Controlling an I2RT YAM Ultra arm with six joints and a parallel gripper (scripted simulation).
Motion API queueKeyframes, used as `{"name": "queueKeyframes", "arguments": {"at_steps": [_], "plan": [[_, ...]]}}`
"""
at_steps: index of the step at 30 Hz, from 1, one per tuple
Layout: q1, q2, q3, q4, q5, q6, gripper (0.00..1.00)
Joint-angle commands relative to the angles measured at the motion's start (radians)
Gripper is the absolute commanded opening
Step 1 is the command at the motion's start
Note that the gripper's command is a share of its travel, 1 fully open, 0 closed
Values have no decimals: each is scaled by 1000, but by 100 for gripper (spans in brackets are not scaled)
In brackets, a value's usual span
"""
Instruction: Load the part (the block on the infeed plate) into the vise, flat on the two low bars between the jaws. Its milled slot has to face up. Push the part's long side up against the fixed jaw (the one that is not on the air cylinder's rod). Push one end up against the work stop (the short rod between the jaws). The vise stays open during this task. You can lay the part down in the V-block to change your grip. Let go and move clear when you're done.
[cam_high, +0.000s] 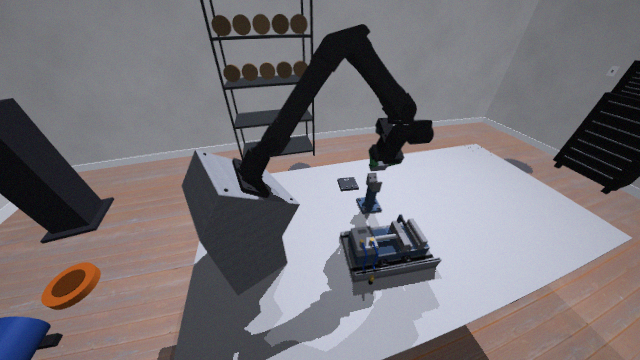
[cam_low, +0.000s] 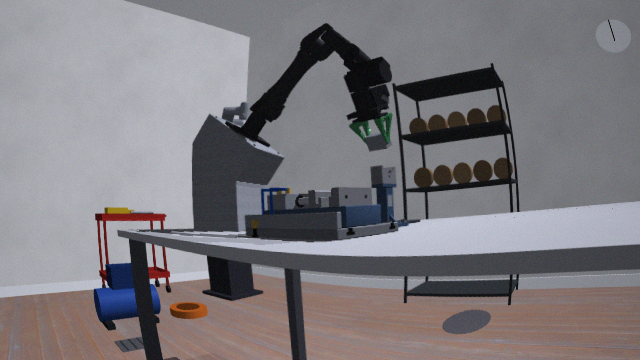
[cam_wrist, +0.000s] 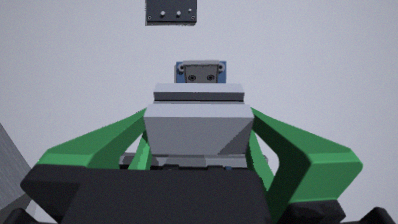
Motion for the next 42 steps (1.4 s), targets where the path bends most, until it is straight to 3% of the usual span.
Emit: {"name": "queueKeyframes", "arguments": {"at_steps": [1, 14, 30, 42], "plan": [[-26, -5, -1, 3, -89, -28, 0], [-69, 59, 24, -6, -247, -89, 0], [-93, 108, 36, -23, -356, -145, 0], [-98, 112, 45, -38, -389, -171, 0]]}}
